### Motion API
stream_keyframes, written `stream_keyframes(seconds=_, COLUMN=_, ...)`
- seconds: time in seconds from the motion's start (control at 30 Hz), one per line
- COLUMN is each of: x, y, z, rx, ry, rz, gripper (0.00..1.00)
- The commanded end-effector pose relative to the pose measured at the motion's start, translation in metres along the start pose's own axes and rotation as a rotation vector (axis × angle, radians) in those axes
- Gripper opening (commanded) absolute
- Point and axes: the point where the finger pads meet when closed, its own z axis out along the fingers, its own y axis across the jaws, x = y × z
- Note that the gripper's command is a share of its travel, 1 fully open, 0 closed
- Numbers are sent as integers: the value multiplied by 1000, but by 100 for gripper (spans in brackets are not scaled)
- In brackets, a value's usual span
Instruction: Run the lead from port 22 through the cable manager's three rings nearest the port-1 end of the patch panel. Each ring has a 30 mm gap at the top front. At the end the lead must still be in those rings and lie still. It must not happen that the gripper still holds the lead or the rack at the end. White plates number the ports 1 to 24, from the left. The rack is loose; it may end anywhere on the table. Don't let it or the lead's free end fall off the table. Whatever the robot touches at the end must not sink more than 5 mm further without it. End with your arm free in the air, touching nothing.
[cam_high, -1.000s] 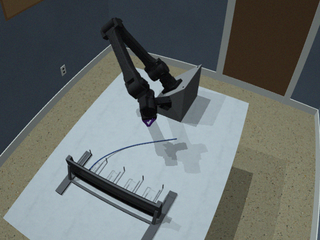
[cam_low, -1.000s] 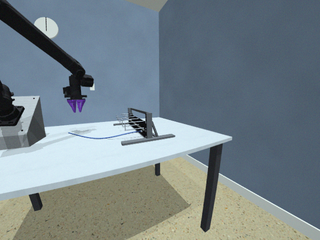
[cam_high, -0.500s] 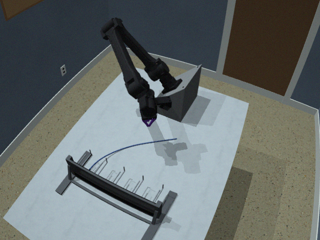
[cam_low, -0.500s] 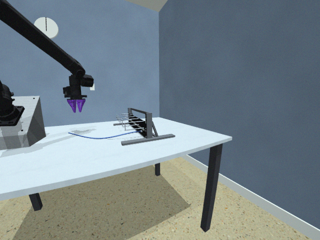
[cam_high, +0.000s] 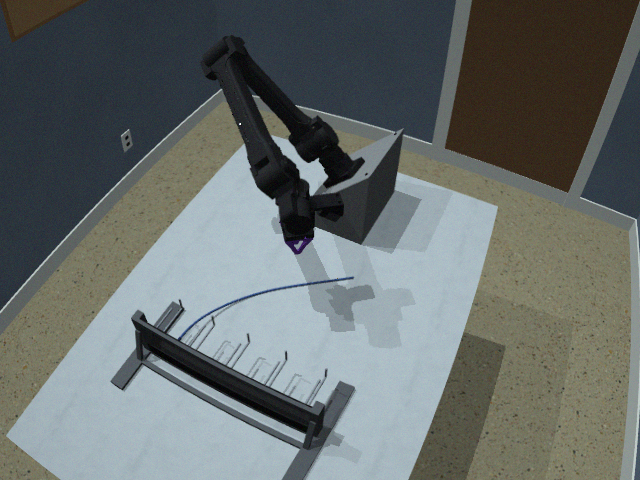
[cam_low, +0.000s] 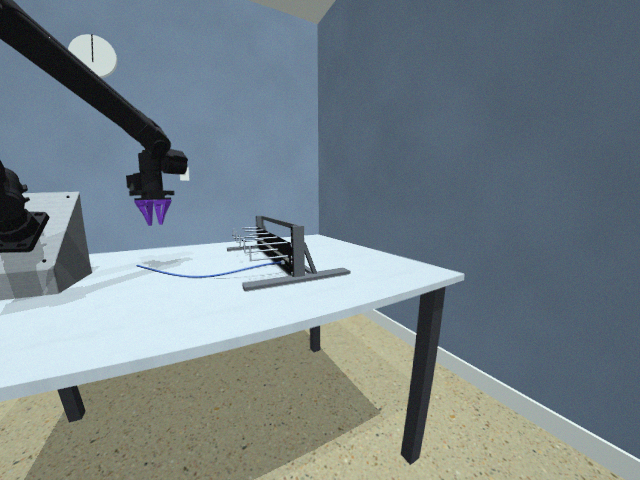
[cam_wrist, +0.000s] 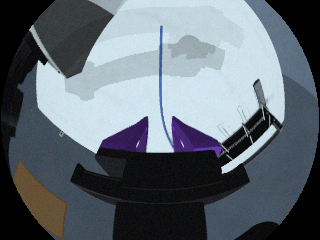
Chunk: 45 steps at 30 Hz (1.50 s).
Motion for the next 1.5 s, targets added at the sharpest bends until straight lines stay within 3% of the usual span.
stream_keyframes(seconds=0.0, x=-1, y=-3, z=4, rx=10, ry=2, rz=-8, gripper=32)
stream_keyframes(seconds=0.27, x=-1, y=-1, z=20, rx=1, ry=-1, rz=-5, gripper=32)
stream_keyframes(seconds=0.3, x=3, y=-1, z=19, rx=14, ry=0, rz=7, gripper=32)
stream_keyframes(seconds=0.77, x=-1, y=0, z=79, rx=-2, ry=-1, rz=-7, gripper=32)
stream_keyframes(seconds=0.87, x=3, y=0, z=79, rx=11, ry=1, rz=6, gripper=32)
stream_keyframes(seconds=1.2, x=-2, y=1, z=119, rx=-3, ry=-3, rz=-8, gripper=32)
stream_keyframes(seconds=1.4, x=-2, y=2, z=129, rx=-2, ry=-3, rz=-7, gripper=32)
stream_keyframes(seconds=1.47, x=5, y=0, z=127, rx=15, ry=6, rz=12, gripper=32)
